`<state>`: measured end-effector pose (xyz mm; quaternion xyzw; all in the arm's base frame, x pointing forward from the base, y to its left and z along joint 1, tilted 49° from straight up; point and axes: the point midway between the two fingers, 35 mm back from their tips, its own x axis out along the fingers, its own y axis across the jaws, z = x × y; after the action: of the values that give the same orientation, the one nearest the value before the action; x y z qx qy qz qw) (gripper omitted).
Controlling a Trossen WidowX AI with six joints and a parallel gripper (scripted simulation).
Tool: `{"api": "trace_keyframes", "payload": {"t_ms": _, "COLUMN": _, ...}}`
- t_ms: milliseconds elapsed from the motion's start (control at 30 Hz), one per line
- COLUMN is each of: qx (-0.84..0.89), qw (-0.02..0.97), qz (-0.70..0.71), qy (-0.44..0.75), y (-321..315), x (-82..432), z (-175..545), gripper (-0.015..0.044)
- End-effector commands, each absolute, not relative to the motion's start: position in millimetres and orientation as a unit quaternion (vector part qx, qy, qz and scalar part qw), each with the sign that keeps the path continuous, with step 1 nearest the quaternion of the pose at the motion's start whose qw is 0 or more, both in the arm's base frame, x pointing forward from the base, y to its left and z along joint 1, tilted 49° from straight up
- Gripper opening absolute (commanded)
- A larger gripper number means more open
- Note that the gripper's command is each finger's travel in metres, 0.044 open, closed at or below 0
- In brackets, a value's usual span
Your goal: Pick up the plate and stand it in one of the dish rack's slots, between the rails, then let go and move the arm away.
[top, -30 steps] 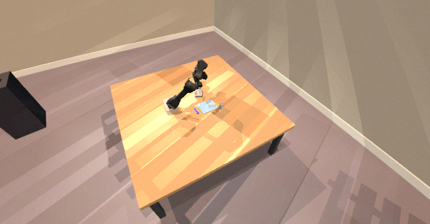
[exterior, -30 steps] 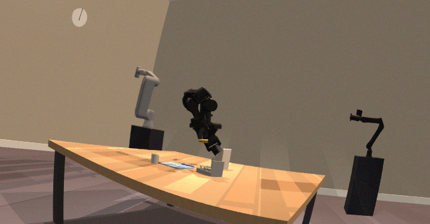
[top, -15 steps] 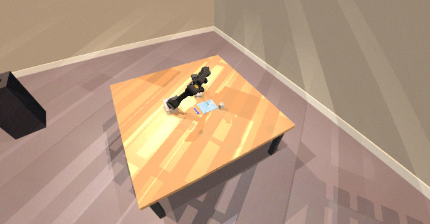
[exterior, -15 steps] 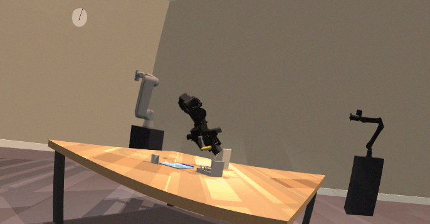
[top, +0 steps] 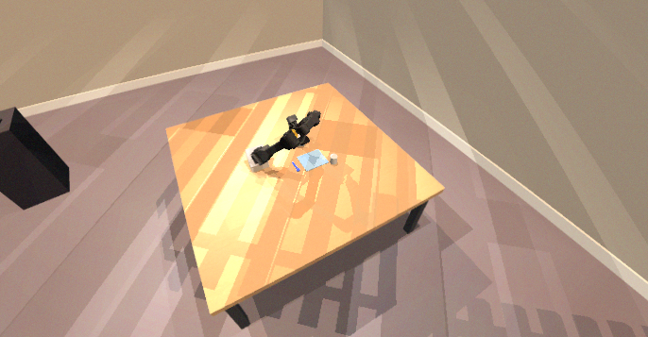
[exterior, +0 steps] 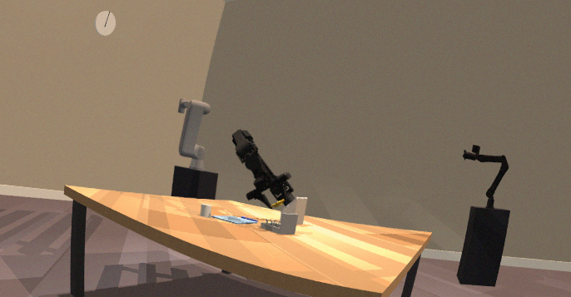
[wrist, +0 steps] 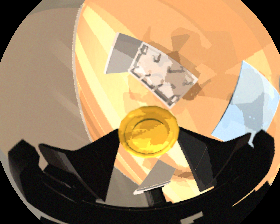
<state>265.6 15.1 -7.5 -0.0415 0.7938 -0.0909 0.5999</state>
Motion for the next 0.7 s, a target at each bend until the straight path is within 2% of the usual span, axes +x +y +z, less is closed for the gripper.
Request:
{"api": "trace_keyframes", "payload": {"t_ms": 0, "qx": -0.038, "qw": 0.607, "qz": -0.049, "qy": 0.793, "y": 13.4, "x": 264.2, "z": -11.5, "gripper": 0.0000}}
{"api": "trace_keyframes", "payload": {"t_ms": 667, "qx": -0.055, "qw": 0.674, "qz": 0.187, "qy": 0.713, "y": -3.4, "x": 266.7, "z": -30.3, "gripper": 0.0000}}
